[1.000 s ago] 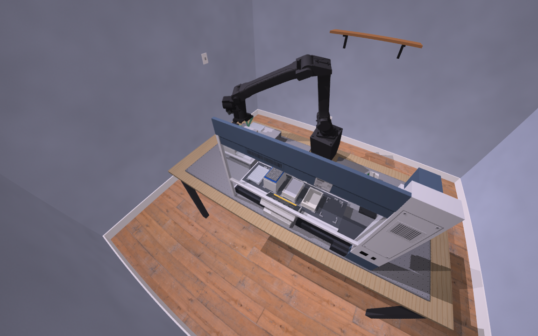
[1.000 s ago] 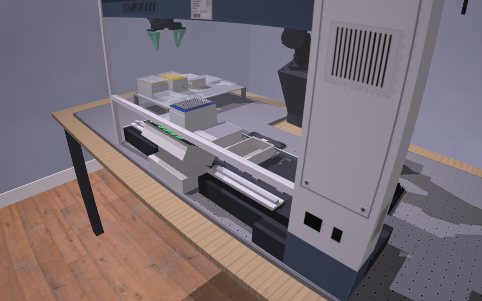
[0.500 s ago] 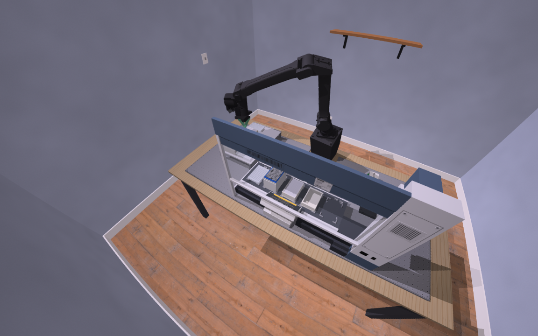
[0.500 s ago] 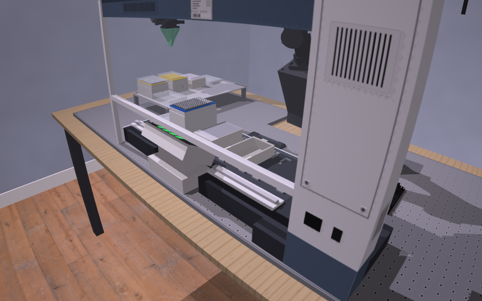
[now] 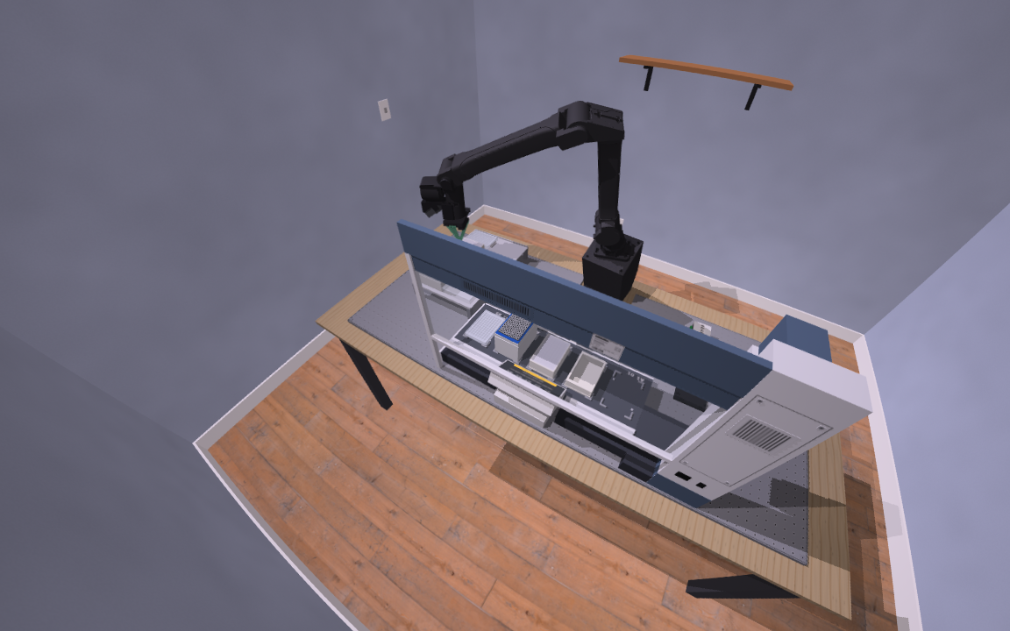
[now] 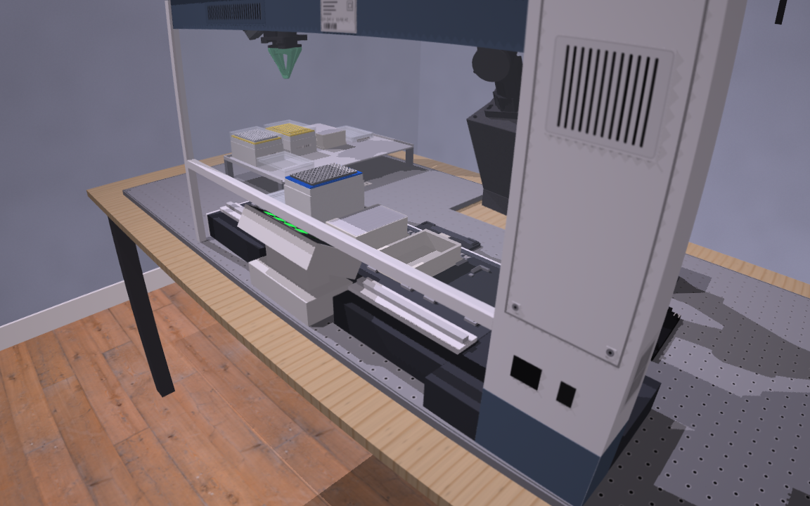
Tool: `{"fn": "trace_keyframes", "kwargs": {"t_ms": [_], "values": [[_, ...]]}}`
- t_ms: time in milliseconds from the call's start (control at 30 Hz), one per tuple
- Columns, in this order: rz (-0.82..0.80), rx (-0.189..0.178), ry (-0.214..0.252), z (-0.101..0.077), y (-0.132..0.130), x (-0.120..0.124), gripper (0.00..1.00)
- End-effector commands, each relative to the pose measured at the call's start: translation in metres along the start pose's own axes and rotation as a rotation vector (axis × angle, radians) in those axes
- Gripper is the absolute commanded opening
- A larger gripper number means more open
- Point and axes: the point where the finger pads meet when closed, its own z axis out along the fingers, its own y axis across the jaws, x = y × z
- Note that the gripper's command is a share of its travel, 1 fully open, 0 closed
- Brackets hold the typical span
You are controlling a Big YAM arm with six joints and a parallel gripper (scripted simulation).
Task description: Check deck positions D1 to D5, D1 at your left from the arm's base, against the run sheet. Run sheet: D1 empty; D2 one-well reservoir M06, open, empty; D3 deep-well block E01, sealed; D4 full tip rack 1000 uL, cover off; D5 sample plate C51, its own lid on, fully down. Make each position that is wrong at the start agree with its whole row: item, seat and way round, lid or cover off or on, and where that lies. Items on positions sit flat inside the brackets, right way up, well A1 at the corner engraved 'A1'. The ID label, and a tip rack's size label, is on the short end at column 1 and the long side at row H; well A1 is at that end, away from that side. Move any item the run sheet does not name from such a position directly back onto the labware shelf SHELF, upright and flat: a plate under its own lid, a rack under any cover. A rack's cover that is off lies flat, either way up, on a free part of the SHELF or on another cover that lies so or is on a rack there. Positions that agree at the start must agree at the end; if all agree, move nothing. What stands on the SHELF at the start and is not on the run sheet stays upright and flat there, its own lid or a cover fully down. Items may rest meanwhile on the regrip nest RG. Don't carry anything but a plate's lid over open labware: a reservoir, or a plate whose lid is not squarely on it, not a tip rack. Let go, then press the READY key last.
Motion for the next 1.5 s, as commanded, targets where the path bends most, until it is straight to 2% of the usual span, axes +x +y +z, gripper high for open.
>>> {"fn": "trace_keyframes", "kwargs": {"t_ms": [0,100,533,1467], "values": [[-0.113,0.002,-0.034,-0.0185,0.0020,-0.0002,0.00],[-0.133,0.003,-0.034,-0.0185,0.0020,-0.0002,0.00],[-0.393,0.006,-0.033,-0.0185,0.0022,-0.0002,0.00],[-0.390,0.006,-0.033,-0.0185,0.0021,-0.0002,0.00]]}}
